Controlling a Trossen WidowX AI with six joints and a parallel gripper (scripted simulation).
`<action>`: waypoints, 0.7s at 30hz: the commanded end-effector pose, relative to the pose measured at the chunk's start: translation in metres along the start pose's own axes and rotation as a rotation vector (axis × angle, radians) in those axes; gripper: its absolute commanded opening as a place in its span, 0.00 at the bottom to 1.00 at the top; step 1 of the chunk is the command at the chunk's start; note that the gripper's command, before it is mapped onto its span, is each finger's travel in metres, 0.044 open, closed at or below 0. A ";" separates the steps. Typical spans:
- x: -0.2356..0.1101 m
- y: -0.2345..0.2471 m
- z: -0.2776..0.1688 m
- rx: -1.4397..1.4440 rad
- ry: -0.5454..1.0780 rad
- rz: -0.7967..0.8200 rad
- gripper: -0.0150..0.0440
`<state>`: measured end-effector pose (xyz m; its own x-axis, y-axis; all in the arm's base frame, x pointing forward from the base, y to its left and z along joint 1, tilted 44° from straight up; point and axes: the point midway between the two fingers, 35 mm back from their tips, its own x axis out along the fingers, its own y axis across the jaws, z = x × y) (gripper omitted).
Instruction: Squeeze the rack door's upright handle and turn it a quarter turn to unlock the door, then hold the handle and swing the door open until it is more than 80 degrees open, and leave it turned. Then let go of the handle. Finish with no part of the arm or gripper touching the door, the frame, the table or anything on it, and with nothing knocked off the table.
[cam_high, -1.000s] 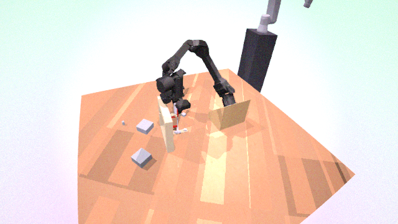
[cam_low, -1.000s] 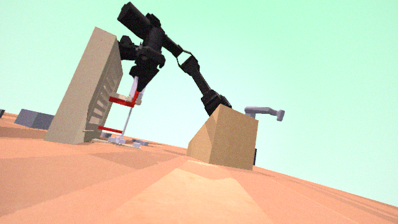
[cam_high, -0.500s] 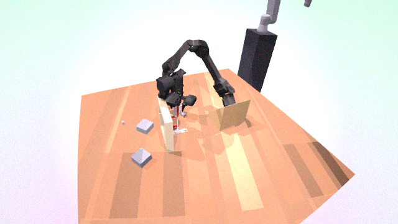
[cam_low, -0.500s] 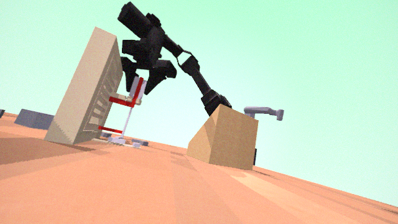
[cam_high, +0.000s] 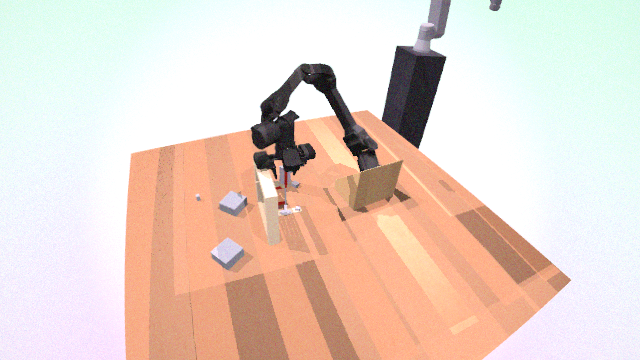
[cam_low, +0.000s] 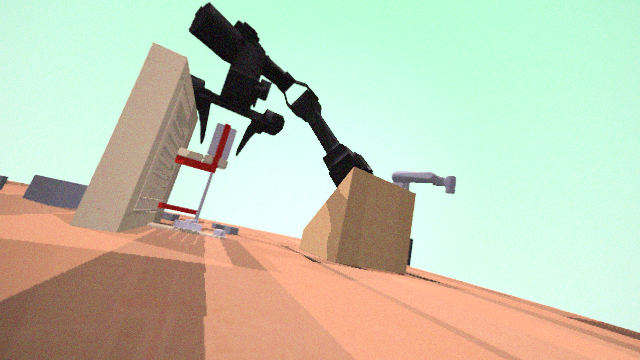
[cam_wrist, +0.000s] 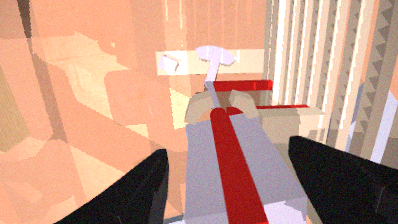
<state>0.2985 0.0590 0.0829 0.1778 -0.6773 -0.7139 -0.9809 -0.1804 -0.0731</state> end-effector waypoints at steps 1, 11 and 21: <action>0.001 0.000 0.001 -0.104 -0.004 0.002 0.73; 0.001 0.000 0.001 -0.104 -0.004 0.002 0.66; 0.001 0.000 0.001 -0.104 -0.004 0.002 0.55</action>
<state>0.2989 0.0590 0.0825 0.1778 -0.6763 -0.7148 -0.9682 -0.2502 -0.0041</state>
